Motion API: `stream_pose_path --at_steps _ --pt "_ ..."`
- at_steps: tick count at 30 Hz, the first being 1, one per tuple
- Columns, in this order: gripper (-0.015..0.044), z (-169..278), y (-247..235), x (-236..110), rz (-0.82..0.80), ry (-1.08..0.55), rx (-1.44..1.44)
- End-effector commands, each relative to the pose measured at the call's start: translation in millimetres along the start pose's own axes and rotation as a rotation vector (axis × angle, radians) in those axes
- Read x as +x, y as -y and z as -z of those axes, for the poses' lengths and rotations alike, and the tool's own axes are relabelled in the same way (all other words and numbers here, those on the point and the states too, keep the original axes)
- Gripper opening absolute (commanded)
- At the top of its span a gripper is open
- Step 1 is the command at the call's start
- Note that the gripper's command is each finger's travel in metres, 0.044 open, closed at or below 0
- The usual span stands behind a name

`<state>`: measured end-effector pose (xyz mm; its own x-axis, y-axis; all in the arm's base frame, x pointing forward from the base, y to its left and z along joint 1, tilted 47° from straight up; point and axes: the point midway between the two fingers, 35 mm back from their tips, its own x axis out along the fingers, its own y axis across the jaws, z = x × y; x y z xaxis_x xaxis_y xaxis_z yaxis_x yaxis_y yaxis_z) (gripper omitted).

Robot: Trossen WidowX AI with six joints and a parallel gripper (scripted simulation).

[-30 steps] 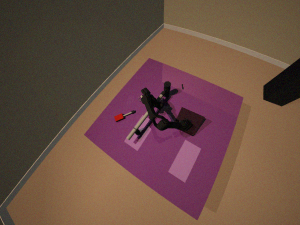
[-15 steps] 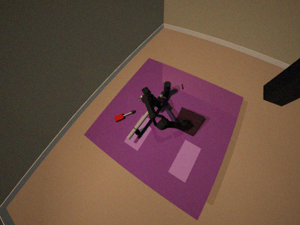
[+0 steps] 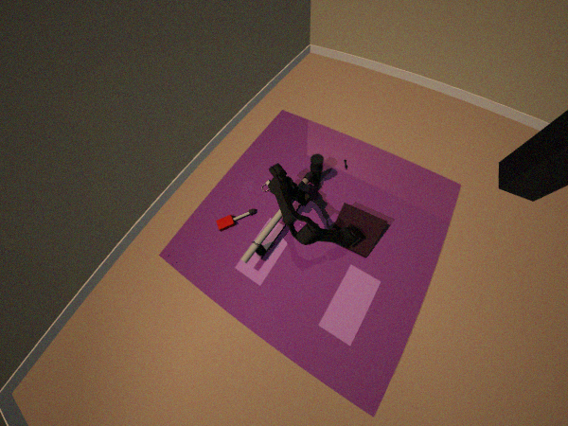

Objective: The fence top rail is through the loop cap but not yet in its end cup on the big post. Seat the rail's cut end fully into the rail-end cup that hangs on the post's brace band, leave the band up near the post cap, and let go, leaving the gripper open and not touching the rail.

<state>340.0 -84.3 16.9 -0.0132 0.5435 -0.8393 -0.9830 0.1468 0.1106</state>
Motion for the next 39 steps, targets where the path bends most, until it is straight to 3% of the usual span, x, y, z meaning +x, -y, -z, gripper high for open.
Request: stream_pose_path --at_steps 1,19,29,35,39 --pt "0.0 7.2 1.4 -3.9 0.012 -0.011 0.004" --pt "0.0 4.0 0.1 0.4 -0.001 0.0 0.0" --pt "0.0263 3.6 0.2 -0.4 -0.001 0.0 0.0" --pt "0.042 -7.5 0.3 -19.9 -0.002 0.0 0.0" --pt "0.044 -19.7 -1.4 -40.5 -0.003 0.0 -0.001"
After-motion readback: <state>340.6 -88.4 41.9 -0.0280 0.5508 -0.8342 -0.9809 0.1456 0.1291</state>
